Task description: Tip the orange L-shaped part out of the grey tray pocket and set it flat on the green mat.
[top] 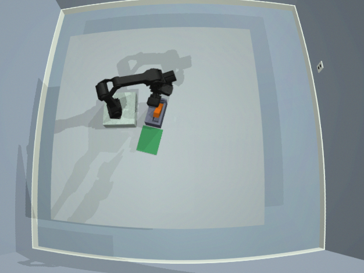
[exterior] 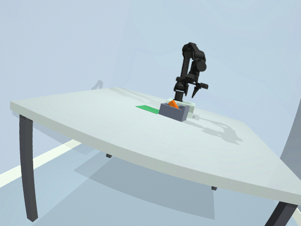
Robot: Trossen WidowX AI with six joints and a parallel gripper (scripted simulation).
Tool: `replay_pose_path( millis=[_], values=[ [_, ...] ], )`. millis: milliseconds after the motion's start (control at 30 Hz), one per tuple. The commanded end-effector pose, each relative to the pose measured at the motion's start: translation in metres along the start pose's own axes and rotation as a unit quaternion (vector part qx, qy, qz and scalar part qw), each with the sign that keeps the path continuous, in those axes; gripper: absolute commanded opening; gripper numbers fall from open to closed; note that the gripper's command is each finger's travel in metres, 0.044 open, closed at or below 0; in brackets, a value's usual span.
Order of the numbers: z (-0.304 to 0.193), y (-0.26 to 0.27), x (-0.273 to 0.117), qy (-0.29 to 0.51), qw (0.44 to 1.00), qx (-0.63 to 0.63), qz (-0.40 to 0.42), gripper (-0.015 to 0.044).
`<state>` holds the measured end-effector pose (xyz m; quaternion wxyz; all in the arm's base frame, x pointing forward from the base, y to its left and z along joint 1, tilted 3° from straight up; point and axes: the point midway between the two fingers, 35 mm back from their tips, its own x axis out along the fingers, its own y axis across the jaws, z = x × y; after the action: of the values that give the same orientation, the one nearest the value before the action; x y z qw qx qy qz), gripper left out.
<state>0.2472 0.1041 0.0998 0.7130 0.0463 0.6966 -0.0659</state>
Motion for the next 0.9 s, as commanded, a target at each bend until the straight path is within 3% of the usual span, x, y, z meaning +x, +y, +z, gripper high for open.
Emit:
replay_pose_path(
  millis=[0,233,300,367,500,667,867],
  values=[
    [0.000,0.000,0.001,0.001,1.000,0.000,-0.001,0.0180],
    [0.000,0.000,0.001,0.001,1.000,0.000,-0.001,0.0180],
    [0.000,-0.002,0.001,0.001,1.000,-0.020,-0.001,0.0233],
    [0.002,-0.007,0.000,0.001,0.998,-0.065,-0.001,0.0280],
    [0.005,-0.023,-0.001,0.002,0.976,-0.219,-0.003,0.0280],
    [0.008,-0.045,-0.002,0.005,0.909,-0.418,-0.004,0.0280],
    [0.009,-0.071,-0.003,0.008,0.775,-0.631,-0.003,0.0280]
  ],
)
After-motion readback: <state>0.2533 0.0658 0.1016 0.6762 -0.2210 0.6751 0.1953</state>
